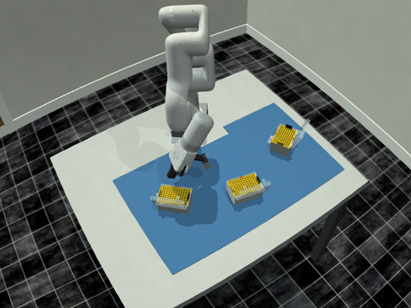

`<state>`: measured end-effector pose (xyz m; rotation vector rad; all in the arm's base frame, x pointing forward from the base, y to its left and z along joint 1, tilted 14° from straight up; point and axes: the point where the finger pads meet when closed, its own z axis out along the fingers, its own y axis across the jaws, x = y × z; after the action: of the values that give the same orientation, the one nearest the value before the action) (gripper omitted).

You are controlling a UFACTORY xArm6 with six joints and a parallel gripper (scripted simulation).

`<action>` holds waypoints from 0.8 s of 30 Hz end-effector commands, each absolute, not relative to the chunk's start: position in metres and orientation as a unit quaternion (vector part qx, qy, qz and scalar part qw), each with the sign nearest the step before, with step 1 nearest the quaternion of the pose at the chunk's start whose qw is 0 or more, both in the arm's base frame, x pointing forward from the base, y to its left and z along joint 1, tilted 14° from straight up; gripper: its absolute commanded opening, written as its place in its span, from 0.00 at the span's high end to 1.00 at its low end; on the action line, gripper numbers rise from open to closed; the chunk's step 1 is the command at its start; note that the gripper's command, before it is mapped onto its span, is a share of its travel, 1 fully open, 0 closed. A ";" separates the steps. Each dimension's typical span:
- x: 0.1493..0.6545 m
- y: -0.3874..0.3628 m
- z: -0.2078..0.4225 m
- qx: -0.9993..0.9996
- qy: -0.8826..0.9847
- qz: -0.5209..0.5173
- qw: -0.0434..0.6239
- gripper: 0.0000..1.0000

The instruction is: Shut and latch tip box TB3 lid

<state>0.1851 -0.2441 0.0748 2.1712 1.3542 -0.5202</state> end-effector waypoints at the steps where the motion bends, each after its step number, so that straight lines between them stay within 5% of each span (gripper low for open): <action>1: 0.186 -0.245 0.076 0.802 0.500 -0.192 0.263 1.00; 24: 0.170 -0.228 0.163 0.802 0.500 -0.192 0.263 1.00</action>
<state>0.1771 -0.2373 0.1358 2.1630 1.3500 -0.5168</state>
